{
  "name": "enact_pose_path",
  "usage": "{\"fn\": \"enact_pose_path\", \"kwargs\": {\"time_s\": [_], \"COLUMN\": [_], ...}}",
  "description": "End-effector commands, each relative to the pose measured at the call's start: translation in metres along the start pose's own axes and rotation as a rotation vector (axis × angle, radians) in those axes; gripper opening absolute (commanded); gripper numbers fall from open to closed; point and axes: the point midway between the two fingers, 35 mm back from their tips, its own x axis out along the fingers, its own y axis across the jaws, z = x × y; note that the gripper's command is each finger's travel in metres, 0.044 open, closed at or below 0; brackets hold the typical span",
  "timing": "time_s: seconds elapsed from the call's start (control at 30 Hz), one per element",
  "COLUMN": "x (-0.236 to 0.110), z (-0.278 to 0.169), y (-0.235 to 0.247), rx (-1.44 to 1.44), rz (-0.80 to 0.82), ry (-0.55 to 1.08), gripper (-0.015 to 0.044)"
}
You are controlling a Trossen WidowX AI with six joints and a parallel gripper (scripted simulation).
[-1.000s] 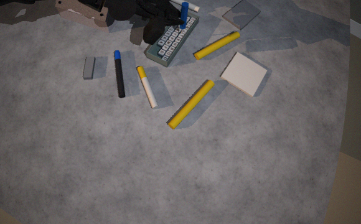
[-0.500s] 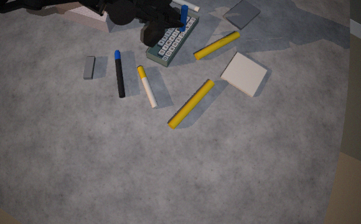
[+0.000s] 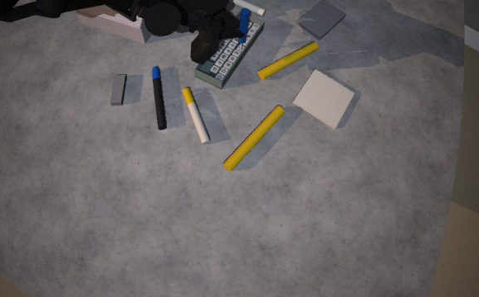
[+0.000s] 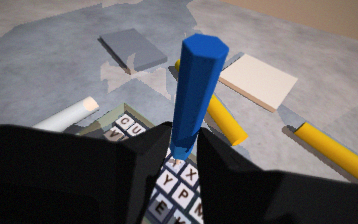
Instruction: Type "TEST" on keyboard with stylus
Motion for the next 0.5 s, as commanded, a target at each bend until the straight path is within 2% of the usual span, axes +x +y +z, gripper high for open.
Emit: {"fn": "enact_pose_path", "kwargs": {"time_s": [0.0,0.47], "x": [0.001,-0.008], "z": [0.001,0.019], "y": [0.000,-0.001], "rx": [-0.003,-0.003], "rz": [0.001,0.001], "ry": [-0.004,-0.004], "gripper": [0.0081,0.0081]}}
